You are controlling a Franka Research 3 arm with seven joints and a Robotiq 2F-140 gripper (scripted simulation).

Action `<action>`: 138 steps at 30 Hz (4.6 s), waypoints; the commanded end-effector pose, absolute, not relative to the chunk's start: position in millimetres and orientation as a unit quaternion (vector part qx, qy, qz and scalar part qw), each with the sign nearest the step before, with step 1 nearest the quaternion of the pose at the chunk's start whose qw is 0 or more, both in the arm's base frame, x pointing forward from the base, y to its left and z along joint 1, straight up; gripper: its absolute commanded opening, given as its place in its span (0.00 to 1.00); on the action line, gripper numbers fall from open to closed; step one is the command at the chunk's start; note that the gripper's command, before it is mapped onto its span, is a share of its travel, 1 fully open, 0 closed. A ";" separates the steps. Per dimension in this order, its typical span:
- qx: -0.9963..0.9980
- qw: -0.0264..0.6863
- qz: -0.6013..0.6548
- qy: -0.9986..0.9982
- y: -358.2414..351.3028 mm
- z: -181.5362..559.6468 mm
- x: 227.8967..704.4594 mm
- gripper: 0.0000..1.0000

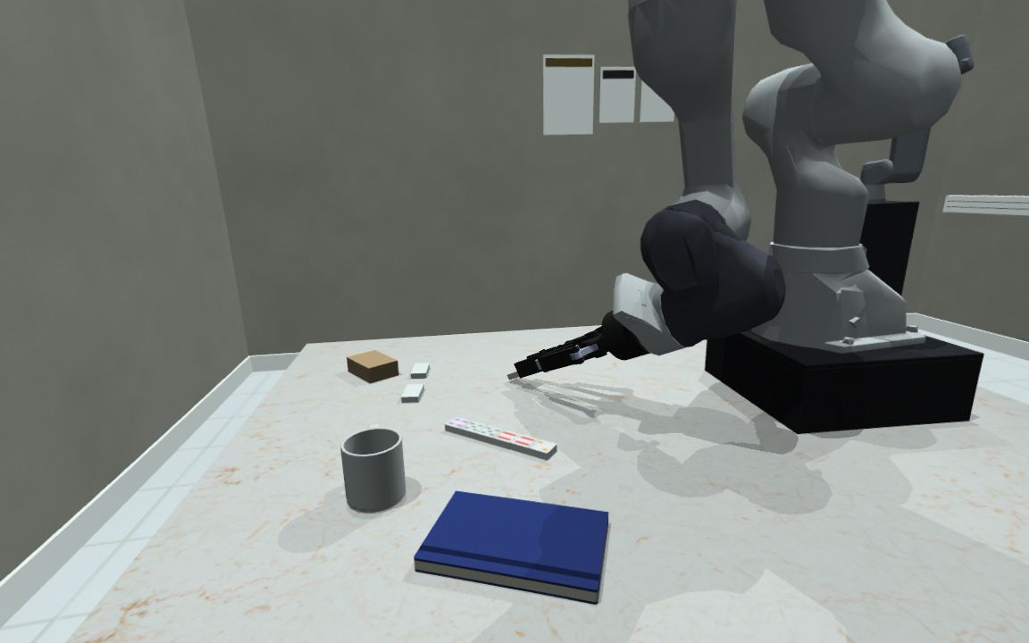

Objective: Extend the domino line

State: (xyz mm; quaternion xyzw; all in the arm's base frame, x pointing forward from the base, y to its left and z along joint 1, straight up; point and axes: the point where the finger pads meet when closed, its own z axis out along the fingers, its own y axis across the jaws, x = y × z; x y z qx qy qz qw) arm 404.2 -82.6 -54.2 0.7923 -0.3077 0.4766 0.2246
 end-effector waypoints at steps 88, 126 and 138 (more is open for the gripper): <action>0.734 0.237 0.551 -0.318 -83.7 -55.8 405.6 0.23; 0.734 0.237 0.551 -0.318 -83.7 -68.2 405.6 0.23; 0.734 0.237 0.551 -0.318 -83.7 -68.2 405.6 0.23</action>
